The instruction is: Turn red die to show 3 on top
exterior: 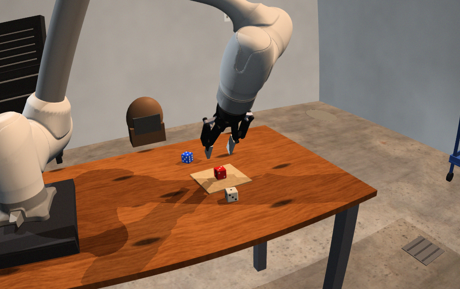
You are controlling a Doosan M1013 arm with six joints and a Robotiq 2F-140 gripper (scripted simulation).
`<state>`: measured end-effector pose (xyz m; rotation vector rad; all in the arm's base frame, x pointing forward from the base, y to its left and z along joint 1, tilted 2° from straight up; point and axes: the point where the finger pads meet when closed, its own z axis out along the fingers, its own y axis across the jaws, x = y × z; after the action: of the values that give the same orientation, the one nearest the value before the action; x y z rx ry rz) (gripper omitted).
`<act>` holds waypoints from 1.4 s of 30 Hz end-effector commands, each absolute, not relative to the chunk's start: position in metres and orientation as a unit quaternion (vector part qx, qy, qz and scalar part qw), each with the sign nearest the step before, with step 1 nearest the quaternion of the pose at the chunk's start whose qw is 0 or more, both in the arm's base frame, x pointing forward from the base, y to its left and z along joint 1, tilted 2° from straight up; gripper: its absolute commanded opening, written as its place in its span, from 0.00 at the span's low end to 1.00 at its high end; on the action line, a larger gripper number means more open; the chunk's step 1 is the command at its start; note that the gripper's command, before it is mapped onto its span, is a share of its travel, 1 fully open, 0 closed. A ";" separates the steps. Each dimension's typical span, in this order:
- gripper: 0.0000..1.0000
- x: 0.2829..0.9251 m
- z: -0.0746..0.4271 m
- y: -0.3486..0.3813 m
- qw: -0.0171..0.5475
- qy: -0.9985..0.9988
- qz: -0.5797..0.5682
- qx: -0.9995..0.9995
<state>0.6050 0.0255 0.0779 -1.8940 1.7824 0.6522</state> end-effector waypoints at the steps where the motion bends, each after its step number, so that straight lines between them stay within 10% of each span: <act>1: 0.40 0.606 0.080 0.026 0.192 0.660 0.196 -0.699; 38: 0.40 0.605 0.087 0.043 0.013 0.687 0.006 -0.726; 39: 1.00 0.605 0.087 0.043 0.013 0.687 0.006 -0.726; 42: 1.00 0.605 0.087 0.043 0.013 0.687 0.006 -0.726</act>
<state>0.6054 0.0420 0.0867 -2.2592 2.1354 0.0235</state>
